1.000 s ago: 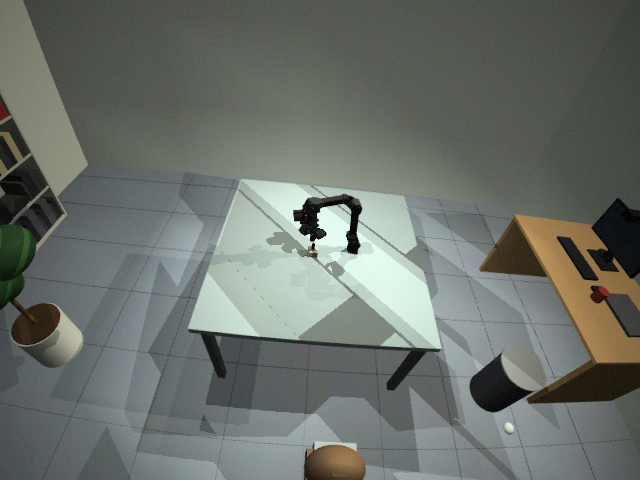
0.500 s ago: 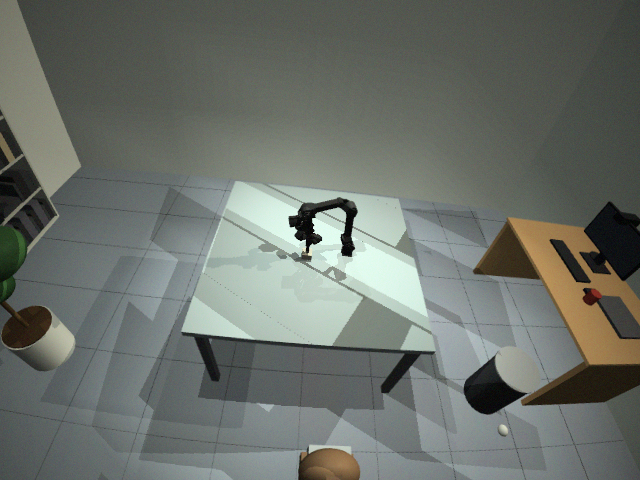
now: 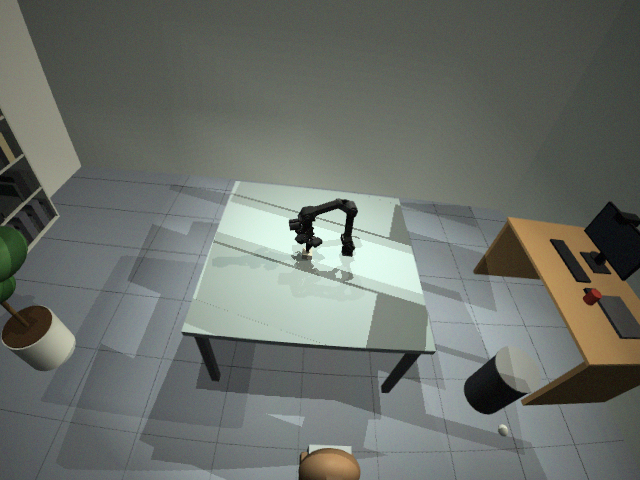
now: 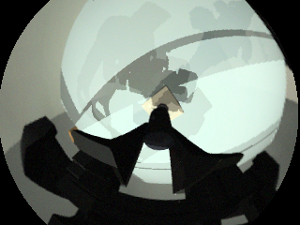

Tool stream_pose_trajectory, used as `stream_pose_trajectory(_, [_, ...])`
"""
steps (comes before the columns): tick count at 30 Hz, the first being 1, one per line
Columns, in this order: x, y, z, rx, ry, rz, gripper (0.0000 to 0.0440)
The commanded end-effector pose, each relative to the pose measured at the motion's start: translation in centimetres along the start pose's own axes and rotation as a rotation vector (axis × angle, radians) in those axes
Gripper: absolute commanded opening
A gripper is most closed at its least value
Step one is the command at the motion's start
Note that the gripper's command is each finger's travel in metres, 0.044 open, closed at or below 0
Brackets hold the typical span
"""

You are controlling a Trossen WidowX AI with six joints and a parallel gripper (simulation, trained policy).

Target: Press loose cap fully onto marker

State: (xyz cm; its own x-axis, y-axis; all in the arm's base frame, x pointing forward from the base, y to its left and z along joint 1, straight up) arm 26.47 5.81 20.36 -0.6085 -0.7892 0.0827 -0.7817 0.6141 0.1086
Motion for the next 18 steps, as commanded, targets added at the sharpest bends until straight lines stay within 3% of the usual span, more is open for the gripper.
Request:
stream_pose_trajectory(1, [0.1, 0.0, 1.3, -0.024, 0.01, -0.021, 0.0001])
stream_pose_trajectory(18, [0.0, -0.2, 4.2, 0.001, 0.011, -0.108, 0.0018])
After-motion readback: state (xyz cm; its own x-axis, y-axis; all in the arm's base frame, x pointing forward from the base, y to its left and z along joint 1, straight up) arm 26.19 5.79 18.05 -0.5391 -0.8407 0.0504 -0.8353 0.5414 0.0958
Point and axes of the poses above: the point midway between the two fingers, 35 mm back from their tips, its own z axis out along the fingers, its own y axis across the jaws, x = y × z, the point moved 8 cm from there along -z, back along the fingers, and after that the axes turned 9 degrees about -z, right-handed, at the moved point
